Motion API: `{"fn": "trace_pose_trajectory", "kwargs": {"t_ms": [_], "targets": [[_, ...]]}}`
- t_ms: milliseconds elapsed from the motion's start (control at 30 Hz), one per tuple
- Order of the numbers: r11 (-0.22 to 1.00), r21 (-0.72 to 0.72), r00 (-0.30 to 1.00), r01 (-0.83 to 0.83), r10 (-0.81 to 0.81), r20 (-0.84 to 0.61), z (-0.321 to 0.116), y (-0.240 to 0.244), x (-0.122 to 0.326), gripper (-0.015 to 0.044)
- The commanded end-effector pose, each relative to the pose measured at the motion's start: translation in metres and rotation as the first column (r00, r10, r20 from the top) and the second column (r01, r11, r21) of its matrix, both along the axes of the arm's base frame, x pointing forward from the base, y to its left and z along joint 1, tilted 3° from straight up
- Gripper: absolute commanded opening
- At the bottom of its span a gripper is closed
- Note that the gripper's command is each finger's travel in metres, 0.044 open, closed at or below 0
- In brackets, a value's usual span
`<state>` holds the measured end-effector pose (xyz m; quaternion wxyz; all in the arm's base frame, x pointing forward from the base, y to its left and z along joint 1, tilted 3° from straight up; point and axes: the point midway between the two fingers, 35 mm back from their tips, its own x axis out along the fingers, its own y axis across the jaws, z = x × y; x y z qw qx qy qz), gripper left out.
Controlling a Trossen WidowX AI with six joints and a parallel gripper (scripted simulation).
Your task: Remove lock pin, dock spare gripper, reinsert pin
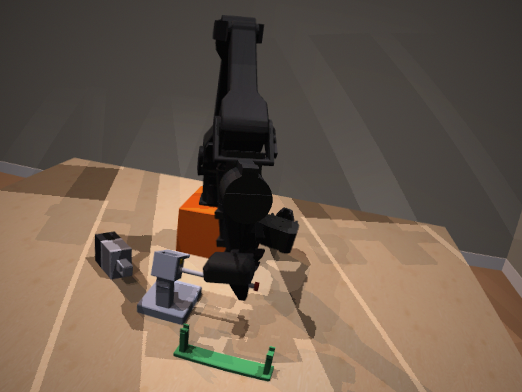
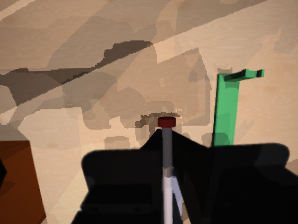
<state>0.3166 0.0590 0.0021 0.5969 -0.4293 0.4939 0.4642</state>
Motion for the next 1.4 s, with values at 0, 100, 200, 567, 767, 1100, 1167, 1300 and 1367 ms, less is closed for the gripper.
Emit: {"fn": "trace_pose_trajectory", "kwargs": {"t_ms": [0,100,200,567,767,1100,1167,1300,1367], "targets": [[1.0,-0.001,1.0,-0.001,0.001,0.0,0.0,0.004,0.001,0.0],[1.0,-0.001,1.0,-0.001,0.001,0.0,0.0,0.006,0.001,0.0],[1.0,-0.002,1.0,-0.001,0.001,-0.001,0.0,0.008,0.002,0.0],[1.0,-0.003,1.0,-0.002,0.002,-0.006,0.0,0.017,0.004,0.0],[1.0,-0.003,1.0,-0.002,0.002,-0.009,0.001,0.02,0.005,0.0],[1.0,-0.004,1.0,-0.002,0.002,-0.015,0.001,0.028,0.006,0.0],[1.0,-0.004,1.0,-0.002,0.002,-0.016,0.001,0.029,0.006,0.0],[1.0,-0.004,1.0,-0.002,0.002,-0.018,0.002,0.032,0.007,0.0],[1.0,-0.004,1.0,-0.002,0.002,-0.02,0.003,0.034,0.007,0.0]]}}
